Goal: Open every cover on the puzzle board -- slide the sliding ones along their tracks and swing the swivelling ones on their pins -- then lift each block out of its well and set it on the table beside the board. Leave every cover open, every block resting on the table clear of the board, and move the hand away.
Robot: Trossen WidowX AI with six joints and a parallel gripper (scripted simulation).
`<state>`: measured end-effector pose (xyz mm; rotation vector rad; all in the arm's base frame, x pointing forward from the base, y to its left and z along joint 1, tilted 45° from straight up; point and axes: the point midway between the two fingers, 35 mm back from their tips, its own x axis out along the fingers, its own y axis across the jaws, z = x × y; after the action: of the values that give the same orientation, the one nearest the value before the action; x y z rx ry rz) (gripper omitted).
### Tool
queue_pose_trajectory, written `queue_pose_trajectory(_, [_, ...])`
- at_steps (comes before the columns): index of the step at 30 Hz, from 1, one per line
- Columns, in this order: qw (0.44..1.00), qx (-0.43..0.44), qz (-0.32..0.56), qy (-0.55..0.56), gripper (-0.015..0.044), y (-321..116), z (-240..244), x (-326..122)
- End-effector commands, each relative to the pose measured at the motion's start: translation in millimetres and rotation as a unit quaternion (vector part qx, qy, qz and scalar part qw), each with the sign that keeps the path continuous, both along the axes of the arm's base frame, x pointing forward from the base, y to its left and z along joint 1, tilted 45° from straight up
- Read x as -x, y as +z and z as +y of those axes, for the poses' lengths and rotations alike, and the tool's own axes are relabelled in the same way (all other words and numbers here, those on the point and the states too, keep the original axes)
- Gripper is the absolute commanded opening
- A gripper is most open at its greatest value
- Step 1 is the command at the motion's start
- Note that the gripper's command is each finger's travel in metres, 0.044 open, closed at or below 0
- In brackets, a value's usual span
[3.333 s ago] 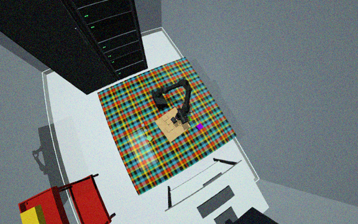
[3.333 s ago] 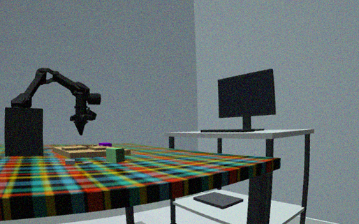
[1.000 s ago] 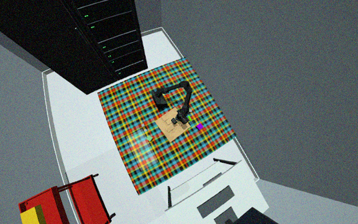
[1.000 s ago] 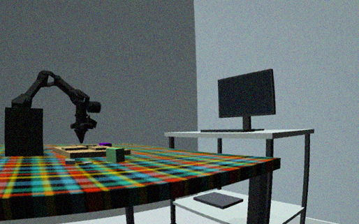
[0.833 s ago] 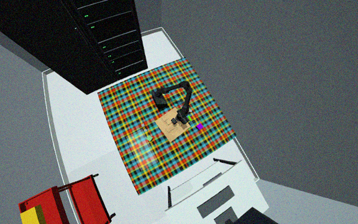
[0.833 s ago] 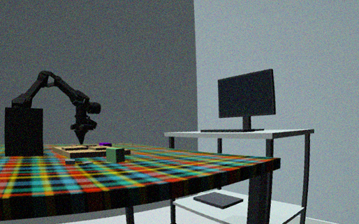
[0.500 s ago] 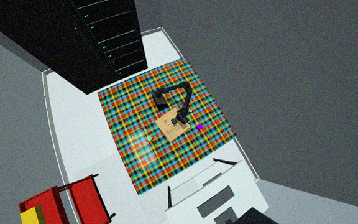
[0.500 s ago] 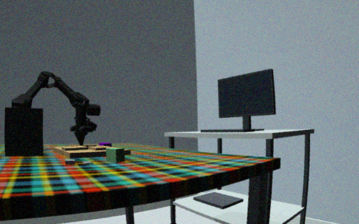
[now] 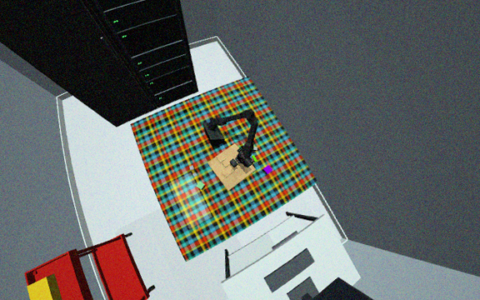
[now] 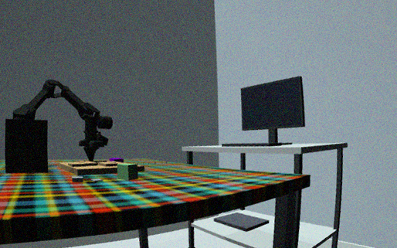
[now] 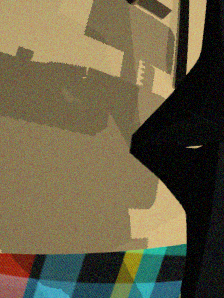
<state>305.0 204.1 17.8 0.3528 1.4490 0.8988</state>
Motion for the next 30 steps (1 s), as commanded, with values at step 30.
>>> queue_pose_trajectory(30, [1.000,0.001,-0.001,-0.001,0.0000,6,10,-33])
